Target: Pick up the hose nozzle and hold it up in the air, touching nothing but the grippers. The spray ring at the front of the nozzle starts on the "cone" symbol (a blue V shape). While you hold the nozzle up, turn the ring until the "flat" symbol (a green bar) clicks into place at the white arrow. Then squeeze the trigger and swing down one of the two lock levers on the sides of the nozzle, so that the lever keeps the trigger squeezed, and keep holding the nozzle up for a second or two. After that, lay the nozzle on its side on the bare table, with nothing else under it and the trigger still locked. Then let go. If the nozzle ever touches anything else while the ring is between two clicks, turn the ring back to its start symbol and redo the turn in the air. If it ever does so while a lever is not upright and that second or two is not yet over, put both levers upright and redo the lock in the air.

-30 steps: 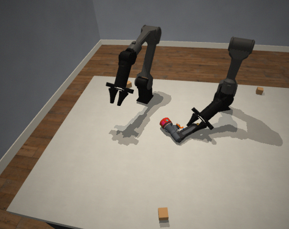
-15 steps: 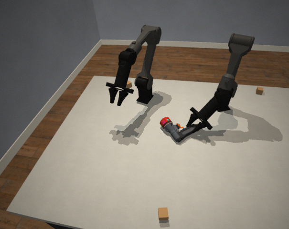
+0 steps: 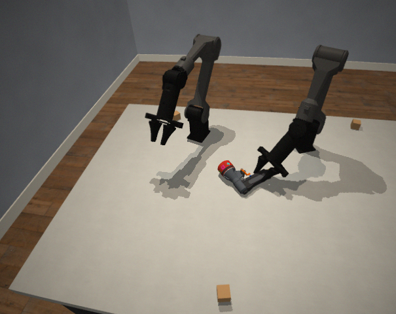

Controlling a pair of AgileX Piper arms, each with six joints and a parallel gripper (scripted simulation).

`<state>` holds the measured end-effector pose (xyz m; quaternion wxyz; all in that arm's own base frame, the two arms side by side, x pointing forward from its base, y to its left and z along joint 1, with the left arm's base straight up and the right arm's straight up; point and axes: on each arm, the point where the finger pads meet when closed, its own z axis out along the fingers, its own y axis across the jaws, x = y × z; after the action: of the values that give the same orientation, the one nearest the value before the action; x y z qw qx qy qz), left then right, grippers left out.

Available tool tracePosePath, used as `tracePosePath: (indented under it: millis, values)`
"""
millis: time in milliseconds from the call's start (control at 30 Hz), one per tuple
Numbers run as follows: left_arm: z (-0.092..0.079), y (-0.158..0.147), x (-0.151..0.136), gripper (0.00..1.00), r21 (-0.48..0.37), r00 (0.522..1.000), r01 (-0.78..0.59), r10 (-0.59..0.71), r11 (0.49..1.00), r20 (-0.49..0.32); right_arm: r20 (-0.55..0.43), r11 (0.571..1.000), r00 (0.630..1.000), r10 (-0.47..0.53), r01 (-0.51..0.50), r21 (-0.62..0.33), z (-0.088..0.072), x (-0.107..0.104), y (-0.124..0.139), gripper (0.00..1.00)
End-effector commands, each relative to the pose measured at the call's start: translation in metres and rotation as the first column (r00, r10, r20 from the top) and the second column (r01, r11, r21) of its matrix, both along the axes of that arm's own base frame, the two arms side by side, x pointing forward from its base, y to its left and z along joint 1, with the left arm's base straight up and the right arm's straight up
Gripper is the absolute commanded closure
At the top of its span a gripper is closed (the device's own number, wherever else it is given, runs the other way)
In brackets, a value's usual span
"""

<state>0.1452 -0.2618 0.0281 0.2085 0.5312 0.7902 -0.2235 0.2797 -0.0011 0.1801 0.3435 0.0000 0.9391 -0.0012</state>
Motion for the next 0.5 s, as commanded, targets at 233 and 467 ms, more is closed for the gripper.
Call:
tracePosePath:
  millis: [233,467]
  values:
    - [-0.0014,0.0029,0.0039,0.31,0.009,0.999,-0.035,0.035,0.999,-0.026,0.003,1.000,1.000,0.001,-0.001,-0.001,0.0009,0.0001,0.0001,0.50]
    - [-0.0005,0.0021,0.0043,0.31,0.007,0.999,-0.034,0.034,0.999,-0.024,0.003,1.000,1.000,0.001,-0.001,-0.001,0.0009,0.0001,0.0001,0.50]
